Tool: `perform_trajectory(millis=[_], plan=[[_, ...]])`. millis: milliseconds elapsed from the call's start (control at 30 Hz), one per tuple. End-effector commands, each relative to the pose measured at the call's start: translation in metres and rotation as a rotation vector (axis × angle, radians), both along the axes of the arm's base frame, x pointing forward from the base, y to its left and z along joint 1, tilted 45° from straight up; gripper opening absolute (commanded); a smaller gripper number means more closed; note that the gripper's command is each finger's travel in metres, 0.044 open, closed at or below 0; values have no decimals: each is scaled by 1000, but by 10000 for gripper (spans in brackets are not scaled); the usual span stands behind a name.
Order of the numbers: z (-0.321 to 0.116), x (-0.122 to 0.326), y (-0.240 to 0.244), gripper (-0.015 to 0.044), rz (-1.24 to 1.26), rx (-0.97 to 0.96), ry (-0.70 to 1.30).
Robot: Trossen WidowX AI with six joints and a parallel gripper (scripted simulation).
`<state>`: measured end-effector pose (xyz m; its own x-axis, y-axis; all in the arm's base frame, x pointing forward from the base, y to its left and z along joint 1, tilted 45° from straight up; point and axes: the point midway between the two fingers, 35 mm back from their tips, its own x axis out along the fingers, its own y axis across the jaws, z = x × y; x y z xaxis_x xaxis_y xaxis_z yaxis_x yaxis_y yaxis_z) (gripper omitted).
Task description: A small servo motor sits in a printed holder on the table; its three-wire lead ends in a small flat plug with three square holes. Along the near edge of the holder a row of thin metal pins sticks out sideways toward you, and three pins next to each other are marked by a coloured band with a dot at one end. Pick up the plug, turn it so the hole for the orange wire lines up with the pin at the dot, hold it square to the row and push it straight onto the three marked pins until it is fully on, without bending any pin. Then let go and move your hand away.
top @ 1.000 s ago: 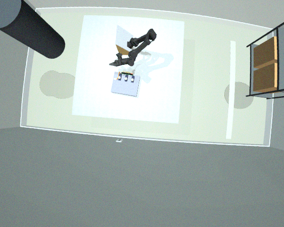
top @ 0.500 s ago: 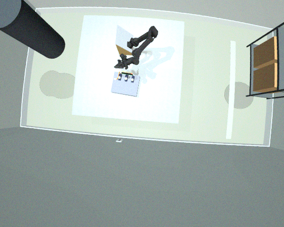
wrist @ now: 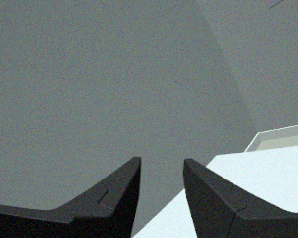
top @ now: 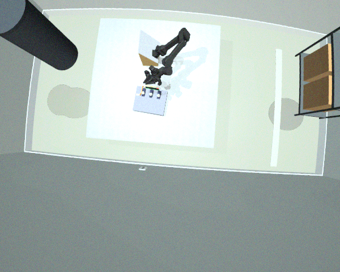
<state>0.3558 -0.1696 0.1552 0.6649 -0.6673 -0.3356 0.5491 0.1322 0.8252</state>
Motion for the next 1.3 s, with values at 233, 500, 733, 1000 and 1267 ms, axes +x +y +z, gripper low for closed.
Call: perform_trajectory(millis=[233,500,733,1000,1267], plan=[[30,6,27,115,187,-138,50],[53,8,48,115,317,-258,78],[72,6,67,115,423,-372,96],[94,2,89,115,536,-514,108],[116,-5,110,115,638,-667,111]])
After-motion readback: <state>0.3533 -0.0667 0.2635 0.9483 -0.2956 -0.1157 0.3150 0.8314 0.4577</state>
